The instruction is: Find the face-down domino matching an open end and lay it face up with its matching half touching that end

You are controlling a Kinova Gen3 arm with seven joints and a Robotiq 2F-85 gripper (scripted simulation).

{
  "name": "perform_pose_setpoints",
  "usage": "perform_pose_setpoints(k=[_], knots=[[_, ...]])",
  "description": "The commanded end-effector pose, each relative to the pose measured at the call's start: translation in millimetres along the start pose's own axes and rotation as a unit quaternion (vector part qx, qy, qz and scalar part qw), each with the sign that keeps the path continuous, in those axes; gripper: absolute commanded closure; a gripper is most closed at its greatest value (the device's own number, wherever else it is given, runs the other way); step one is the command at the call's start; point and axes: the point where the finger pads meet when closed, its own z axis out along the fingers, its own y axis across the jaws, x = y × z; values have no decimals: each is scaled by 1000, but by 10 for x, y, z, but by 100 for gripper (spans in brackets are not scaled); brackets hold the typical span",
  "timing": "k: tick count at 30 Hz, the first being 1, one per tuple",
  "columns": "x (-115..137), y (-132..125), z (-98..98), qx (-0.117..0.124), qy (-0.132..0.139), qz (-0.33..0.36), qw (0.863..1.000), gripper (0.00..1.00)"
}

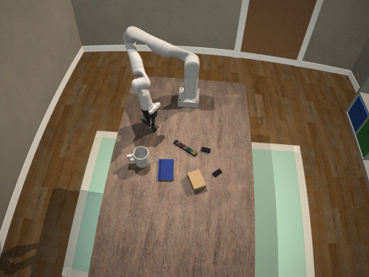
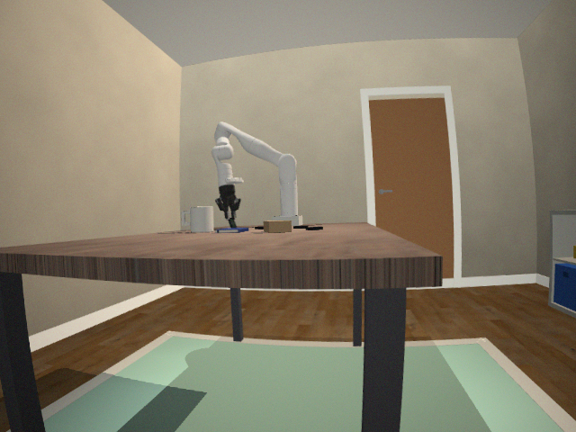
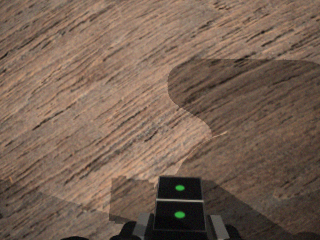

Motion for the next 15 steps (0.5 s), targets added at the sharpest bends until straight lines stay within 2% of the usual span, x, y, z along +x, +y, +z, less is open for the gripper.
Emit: perform_pose_setpoints(k=[1,15], knots=[[-40,-4,17,1,0,0,1000,66],[-178,-4,96,1,0,0,1000,66]])
